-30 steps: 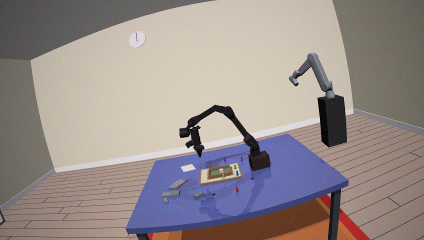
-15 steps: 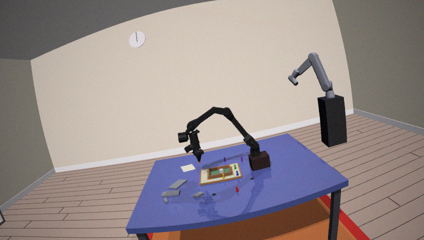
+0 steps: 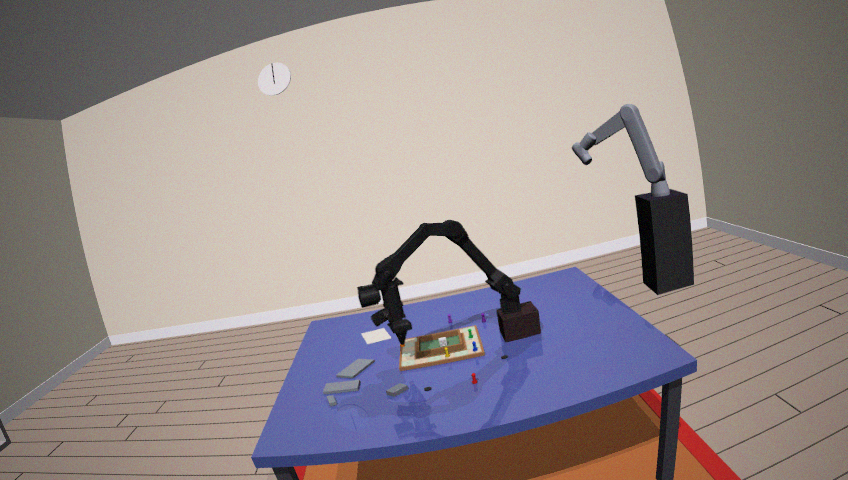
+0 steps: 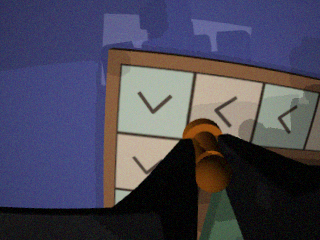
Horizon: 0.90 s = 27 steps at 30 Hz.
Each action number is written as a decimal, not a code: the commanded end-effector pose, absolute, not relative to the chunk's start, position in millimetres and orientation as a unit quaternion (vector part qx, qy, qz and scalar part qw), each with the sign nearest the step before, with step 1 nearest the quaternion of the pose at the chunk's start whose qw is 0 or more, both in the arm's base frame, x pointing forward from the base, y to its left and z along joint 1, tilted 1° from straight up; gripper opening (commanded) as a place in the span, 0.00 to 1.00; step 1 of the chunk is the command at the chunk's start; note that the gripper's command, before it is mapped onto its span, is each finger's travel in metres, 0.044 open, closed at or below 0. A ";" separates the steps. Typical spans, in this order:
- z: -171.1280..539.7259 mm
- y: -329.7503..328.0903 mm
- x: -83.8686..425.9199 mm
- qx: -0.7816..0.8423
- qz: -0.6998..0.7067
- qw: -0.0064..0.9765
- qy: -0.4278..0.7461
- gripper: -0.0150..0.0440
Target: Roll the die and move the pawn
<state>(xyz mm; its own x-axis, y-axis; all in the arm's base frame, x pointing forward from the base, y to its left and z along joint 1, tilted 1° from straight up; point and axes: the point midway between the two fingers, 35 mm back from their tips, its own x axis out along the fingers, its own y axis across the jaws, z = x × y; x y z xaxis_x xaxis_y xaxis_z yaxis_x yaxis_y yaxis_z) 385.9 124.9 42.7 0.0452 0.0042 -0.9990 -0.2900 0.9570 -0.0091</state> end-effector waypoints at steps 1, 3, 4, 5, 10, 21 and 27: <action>33.9 145.3 379.6 -0.102 0.099 0.716 0.684 0.25; 33.4 146.3 379.3 -0.102 0.099 0.716 0.684 0.25; 32.3 146.3 379.4 -0.102 0.099 0.716 0.684 0.25; 30.0 146.4 379.6 -0.102 0.099 0.716 0.684 0.25; 7.4 146.4 380.7 -0.102 0.099 0.716 0.684 0.25; -6.7 146.3 381.0 -0.102 0.099 0.716 0.684 0.25; -16.3 146.3 381.3 -0.102 0.099 0.716 0.684 0.25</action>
